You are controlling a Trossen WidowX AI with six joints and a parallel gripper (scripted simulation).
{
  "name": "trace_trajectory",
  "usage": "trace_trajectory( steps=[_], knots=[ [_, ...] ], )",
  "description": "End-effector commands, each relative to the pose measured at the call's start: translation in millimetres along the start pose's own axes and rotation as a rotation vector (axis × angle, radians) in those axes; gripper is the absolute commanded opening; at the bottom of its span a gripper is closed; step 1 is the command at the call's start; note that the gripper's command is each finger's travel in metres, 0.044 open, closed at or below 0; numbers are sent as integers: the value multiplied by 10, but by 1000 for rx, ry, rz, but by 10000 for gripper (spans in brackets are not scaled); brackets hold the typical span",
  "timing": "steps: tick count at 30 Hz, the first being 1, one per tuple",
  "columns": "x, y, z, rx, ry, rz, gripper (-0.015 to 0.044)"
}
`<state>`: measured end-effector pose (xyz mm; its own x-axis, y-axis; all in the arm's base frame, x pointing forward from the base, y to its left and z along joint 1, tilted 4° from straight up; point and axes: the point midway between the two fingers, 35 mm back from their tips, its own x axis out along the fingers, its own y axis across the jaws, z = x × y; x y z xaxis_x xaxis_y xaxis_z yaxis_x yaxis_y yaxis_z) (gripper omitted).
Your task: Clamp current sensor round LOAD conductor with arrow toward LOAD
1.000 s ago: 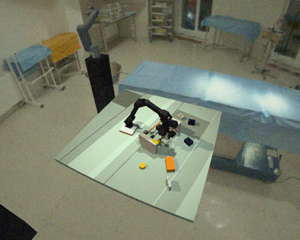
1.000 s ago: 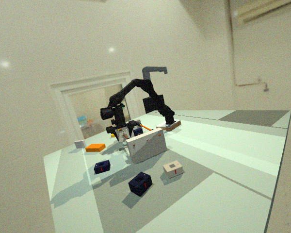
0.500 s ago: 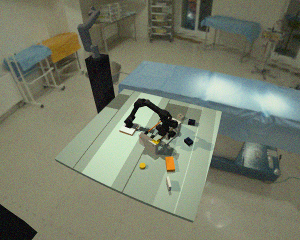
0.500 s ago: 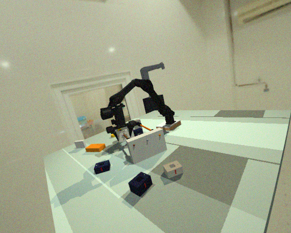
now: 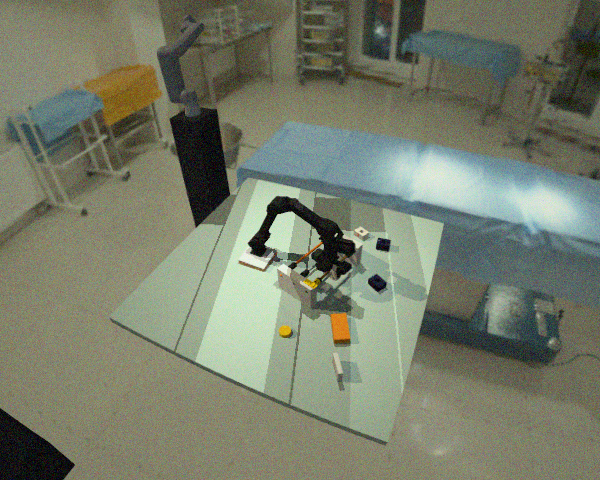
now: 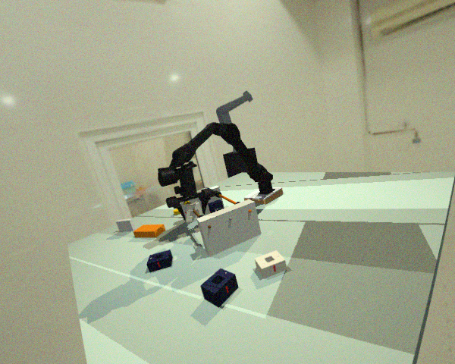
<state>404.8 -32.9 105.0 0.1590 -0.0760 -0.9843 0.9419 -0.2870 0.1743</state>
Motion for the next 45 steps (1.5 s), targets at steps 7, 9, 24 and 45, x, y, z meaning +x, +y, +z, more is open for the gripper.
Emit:
trace_trajectory(
  steps=[7, 9, 24, 45],
  knots=[
    [-137, 14, -1, -5, 2, 166, 0],
    [-147, 14, -1, -5, 3, 179, 0],
    [-117, 10, -9, -5, 6, 159, 26],
    [-118, 10, -8, -5, 5, 159, 321]
  ],
)
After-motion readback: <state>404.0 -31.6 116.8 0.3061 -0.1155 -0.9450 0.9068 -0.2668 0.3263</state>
